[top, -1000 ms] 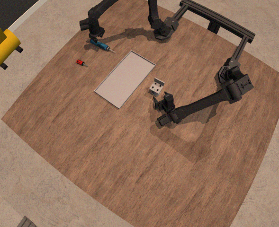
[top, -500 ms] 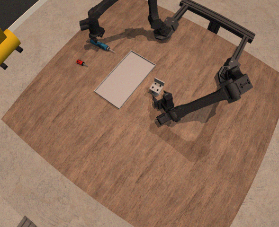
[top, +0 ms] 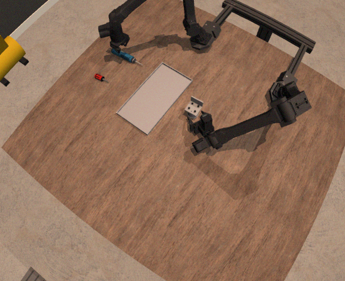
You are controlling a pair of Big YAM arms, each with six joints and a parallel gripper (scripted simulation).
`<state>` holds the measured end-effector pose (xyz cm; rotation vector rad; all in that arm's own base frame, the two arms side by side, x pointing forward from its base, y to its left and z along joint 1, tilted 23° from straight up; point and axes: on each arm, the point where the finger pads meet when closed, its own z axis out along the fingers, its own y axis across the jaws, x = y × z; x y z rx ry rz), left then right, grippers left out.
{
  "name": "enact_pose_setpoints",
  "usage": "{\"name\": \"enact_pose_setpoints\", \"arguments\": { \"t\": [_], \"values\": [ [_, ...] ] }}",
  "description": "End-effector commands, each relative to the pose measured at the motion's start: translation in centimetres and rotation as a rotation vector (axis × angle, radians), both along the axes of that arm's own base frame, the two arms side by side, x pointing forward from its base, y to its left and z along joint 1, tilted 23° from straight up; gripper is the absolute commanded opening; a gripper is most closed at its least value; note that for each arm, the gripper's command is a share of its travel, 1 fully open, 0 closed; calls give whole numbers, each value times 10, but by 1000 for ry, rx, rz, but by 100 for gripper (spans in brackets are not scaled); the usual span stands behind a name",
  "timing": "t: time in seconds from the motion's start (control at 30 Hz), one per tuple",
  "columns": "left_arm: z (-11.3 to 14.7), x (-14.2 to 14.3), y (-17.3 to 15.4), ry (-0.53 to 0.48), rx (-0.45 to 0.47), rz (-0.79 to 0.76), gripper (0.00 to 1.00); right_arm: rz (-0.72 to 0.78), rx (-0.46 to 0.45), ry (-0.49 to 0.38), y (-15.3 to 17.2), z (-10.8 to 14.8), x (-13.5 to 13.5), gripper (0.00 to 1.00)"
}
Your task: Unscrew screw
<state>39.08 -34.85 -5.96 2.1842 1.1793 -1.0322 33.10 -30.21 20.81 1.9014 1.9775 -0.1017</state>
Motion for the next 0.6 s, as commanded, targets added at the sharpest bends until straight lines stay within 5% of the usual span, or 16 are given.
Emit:
{"name": "enact_pose_setpoints", "arguments": {
  "t": [0.0, 0.37, 0.57],
  "values": [
    [-11, -12, -9, 24, 9, -9, 86, -2, -63, -65, -14, 41, 8, 65],
    [-1, 0, -13, -10, -8, 0, 86, -2, -63, -65, -14, 41, 8, 65],
    [-20, -19, -19, 23, 9, -9, 86, -2, -63, -65, -14, 41, 8, 65]
  ]
}}
